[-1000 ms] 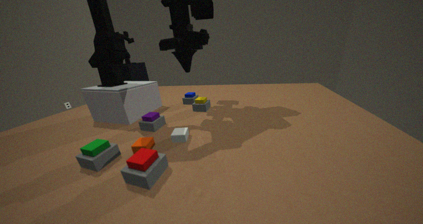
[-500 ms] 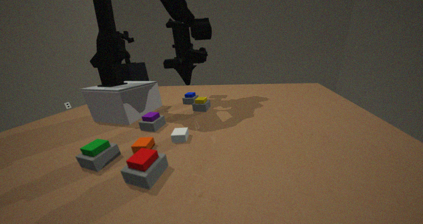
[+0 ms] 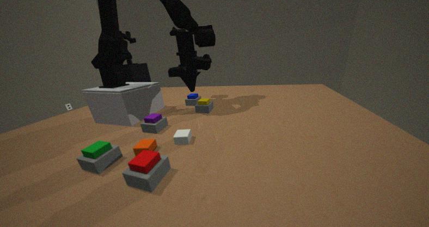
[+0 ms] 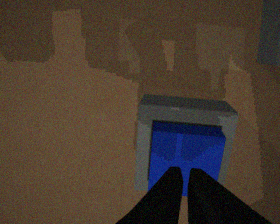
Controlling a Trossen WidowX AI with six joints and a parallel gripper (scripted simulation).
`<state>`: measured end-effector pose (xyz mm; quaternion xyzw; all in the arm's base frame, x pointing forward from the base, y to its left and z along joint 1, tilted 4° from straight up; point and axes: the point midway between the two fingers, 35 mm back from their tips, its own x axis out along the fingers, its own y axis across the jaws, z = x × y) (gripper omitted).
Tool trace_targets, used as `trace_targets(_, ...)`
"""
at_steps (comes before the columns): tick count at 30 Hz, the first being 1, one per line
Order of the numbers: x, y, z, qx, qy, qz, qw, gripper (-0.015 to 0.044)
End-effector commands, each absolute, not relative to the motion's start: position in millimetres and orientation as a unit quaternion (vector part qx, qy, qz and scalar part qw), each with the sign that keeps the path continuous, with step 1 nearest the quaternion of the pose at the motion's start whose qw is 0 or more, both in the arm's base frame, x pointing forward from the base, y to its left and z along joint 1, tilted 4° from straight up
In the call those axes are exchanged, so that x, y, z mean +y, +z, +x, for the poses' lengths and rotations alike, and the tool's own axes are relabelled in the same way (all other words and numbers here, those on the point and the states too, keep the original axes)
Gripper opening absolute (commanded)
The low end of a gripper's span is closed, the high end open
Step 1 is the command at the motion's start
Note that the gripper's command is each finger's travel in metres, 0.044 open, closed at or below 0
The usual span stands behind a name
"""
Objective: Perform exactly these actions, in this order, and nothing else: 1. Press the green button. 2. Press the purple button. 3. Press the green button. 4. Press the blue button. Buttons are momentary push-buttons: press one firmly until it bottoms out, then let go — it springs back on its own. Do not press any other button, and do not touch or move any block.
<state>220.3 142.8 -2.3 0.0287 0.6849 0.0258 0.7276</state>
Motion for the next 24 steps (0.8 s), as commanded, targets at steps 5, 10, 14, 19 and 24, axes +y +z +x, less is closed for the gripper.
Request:
trace_targets(5,143,-18,220,0.686,0.023,0.028,0.726,0.0020)
trace_targets(10,143,-23,220,0.686,0.023,0.028,0.726,0.0020)
trace_targets(14,143,-23,220,0.686,0.023,0.028,0.726,0.0020)
trace_targets(19,143,-23,220,0.686,0.023,0.028,0.726,0.0020)
trace_targets(24,143,-23,220,0.686,0.023,0.028,0.726,0.0020)
